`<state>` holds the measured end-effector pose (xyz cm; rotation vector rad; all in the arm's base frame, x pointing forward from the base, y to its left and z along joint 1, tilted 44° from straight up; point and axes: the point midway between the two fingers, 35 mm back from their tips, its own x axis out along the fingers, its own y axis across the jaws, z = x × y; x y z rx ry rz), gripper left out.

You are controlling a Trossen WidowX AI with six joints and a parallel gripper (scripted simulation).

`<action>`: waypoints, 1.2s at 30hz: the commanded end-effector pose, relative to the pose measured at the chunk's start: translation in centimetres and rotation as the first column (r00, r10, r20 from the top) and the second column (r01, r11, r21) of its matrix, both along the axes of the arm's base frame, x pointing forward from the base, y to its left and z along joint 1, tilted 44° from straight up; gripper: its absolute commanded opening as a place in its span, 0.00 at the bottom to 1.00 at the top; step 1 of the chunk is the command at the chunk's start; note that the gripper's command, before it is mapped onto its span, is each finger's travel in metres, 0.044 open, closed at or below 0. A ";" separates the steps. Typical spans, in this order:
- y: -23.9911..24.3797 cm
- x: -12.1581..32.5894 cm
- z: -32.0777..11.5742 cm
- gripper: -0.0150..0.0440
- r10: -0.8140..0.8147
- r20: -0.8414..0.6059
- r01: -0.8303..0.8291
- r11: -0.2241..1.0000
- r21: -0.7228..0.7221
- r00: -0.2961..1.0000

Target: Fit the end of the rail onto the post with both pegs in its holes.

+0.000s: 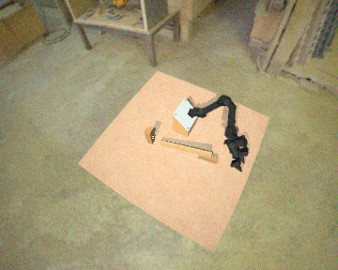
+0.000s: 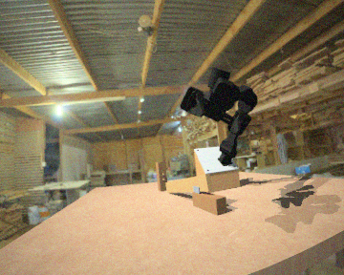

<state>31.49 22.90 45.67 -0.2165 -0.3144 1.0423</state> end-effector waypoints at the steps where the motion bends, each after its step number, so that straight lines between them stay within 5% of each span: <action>1: -2.2 3.7 -3.5 1.00 -0.104 0.010 0.104 0.989 -0.109 0.995; 10: -8.3 11.0 -15.4 1.00 -0.247 -0.015 0.217 0.877 -0.428 0.969; 19: -16.8 13.2 -28.8 1.00 -0.273 -0.100 0.129 0.706 -0.696 0.957; 28: -24.9 8.9 -41.2 1.00 -0.192 -0.274 -0.112 0.591 -0.799 0.942; 36: -29.4 0.5 -49.4 1.00 -0.011 -0.446 -0.350 0.602 -0.717 0.895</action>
